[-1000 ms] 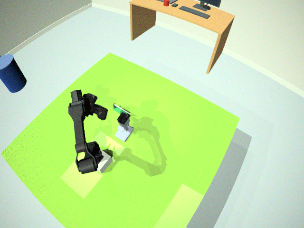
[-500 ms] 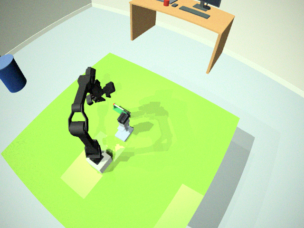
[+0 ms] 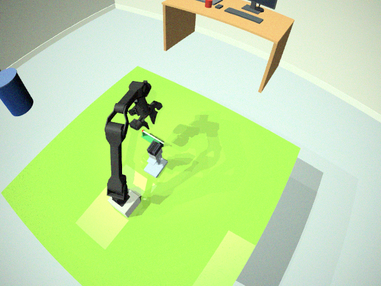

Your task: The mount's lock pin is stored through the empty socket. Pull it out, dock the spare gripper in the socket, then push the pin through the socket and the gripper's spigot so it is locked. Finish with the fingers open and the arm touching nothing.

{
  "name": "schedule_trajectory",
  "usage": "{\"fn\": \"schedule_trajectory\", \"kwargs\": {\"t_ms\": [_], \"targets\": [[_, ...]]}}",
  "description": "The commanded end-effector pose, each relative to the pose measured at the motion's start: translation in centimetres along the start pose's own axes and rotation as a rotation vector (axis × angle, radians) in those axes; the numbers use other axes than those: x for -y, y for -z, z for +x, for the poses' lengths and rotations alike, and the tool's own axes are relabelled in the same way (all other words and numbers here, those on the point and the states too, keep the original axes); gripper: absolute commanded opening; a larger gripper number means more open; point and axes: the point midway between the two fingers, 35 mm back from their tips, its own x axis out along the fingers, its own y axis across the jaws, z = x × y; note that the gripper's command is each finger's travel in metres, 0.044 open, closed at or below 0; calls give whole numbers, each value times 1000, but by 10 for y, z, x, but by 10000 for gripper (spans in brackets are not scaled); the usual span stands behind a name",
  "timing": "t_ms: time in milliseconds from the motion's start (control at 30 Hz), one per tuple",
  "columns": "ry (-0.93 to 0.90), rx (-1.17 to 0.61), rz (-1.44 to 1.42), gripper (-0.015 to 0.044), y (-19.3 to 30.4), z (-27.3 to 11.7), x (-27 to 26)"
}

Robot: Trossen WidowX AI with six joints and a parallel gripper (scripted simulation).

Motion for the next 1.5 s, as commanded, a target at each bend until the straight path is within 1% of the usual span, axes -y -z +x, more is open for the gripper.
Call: {"fn": "schedule_trajectory", "kwargs": {"t_ms": [0,167,267,600,1467], "targets": [[-34,8,-66,180,-1,6,4],[-33,8,-66,180,-2,7,5],[-33,8,-66,180,-5,16,5],[-33,8,-66,180,-25,77,3],[-33,8,-66,180,-36,114,2]]}}
